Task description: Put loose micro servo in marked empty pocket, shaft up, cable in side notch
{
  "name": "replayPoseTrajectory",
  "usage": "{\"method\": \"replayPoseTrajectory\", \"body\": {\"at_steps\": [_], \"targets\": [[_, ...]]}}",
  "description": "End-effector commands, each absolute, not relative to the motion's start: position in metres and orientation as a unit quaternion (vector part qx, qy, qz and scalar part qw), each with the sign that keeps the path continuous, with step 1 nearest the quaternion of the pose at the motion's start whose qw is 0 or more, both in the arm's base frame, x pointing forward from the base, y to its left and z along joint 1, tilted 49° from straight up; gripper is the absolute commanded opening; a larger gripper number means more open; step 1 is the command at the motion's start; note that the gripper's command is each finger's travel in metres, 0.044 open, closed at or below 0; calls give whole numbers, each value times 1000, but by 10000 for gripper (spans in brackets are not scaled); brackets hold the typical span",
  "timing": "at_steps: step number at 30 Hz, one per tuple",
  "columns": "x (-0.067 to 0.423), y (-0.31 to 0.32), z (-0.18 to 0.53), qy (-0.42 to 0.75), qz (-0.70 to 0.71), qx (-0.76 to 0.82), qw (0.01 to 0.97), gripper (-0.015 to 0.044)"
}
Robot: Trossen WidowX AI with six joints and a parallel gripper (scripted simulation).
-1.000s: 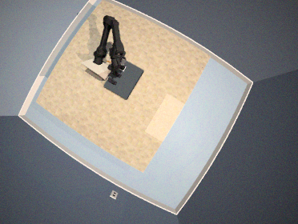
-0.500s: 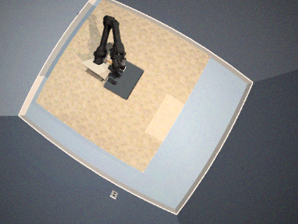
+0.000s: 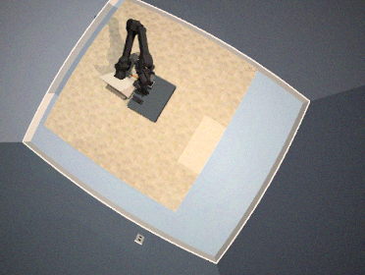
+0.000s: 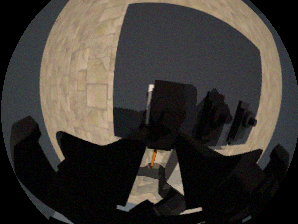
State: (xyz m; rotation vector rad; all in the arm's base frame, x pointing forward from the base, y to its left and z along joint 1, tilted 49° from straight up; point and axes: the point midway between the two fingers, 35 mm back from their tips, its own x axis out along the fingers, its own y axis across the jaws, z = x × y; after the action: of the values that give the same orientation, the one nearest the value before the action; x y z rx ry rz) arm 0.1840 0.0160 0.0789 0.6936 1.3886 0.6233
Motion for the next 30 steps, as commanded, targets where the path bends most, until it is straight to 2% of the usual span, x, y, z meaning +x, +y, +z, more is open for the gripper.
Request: {"method": "replayPoseTrajectory", "body": {"at_steps": [1, 24, 30], "targets": [[185, 19, 77, 613, 275, 310, 673, 0], [187, 37, 62, 613, 275, 310, 673, 0], [186, 35, 62, 613, 275, 310, 673, 157]]}}
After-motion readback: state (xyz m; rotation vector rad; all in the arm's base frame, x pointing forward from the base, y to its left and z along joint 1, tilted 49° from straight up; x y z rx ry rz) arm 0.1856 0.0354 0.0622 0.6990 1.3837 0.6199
